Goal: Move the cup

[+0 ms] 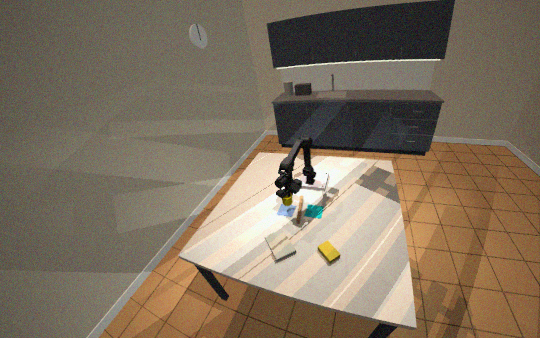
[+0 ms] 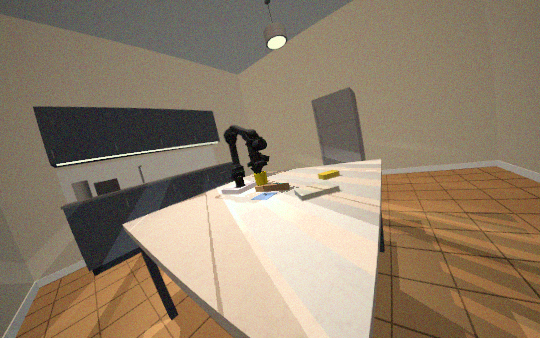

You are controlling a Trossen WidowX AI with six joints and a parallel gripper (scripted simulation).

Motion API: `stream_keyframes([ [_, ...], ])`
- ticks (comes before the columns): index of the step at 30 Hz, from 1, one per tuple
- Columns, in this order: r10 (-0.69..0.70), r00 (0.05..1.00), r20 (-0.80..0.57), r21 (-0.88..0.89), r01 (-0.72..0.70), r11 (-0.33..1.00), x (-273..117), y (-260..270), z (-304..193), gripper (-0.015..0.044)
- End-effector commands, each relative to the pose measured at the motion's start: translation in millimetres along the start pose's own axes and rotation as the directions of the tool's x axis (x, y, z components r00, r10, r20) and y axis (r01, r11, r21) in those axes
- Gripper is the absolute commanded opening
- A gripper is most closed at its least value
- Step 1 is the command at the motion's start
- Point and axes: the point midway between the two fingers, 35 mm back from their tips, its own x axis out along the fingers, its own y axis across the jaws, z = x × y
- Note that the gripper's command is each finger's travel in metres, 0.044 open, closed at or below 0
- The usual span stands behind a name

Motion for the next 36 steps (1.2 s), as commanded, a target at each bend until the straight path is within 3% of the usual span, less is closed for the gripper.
stream_keyframes([
  [1, 0.005, 1.0, 0.001, 0.002, -0.005, 1.0, 0.8, 6.0, 6.0, 0.0],
  [36, 0.008, 1.0, 0.007, 0.001, -0.008, 1.0, -2.6, 44.6, 64.4, 0.0],
])
